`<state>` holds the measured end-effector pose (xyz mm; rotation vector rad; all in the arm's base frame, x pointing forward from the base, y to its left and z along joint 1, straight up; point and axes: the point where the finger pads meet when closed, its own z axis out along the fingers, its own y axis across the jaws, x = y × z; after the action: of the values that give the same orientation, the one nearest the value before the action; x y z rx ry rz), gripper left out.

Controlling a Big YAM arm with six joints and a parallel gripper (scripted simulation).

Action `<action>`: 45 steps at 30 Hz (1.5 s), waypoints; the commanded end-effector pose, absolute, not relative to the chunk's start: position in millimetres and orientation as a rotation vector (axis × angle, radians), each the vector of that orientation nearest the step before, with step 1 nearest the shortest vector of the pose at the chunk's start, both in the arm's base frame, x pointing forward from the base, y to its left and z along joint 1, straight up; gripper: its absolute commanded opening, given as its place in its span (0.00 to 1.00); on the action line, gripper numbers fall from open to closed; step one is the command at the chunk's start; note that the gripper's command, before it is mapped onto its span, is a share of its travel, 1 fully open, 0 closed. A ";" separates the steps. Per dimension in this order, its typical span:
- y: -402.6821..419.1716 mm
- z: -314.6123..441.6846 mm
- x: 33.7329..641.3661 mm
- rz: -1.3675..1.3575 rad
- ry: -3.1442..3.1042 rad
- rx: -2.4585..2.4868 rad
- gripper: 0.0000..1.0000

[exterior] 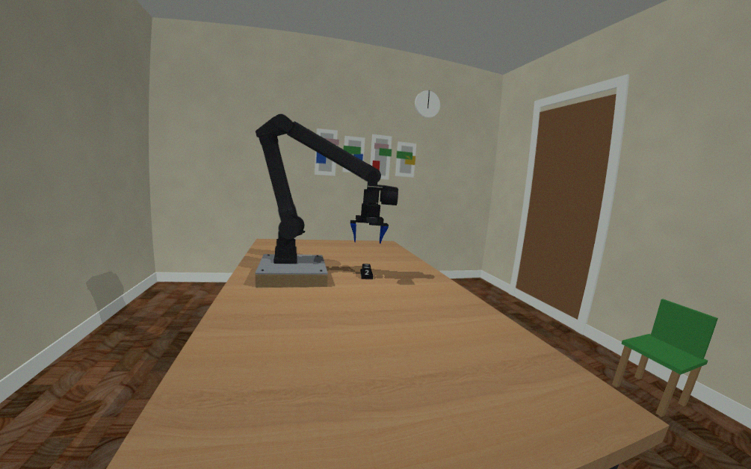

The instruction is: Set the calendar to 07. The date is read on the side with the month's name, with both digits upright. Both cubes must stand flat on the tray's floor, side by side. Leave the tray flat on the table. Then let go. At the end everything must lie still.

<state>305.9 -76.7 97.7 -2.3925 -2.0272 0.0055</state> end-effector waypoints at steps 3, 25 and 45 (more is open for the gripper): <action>-83.5 152.3 329.8 -0.072 -2.076 -2.446 1.00; -83.8 176.4 331.1 -0.072 -2.076 -2.446 1.00; -83.8 176.4 331.1 -0.072 -2.076 -2.446 1.00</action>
<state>309.2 -77.5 148.0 -2.3991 -2.0328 -0.0042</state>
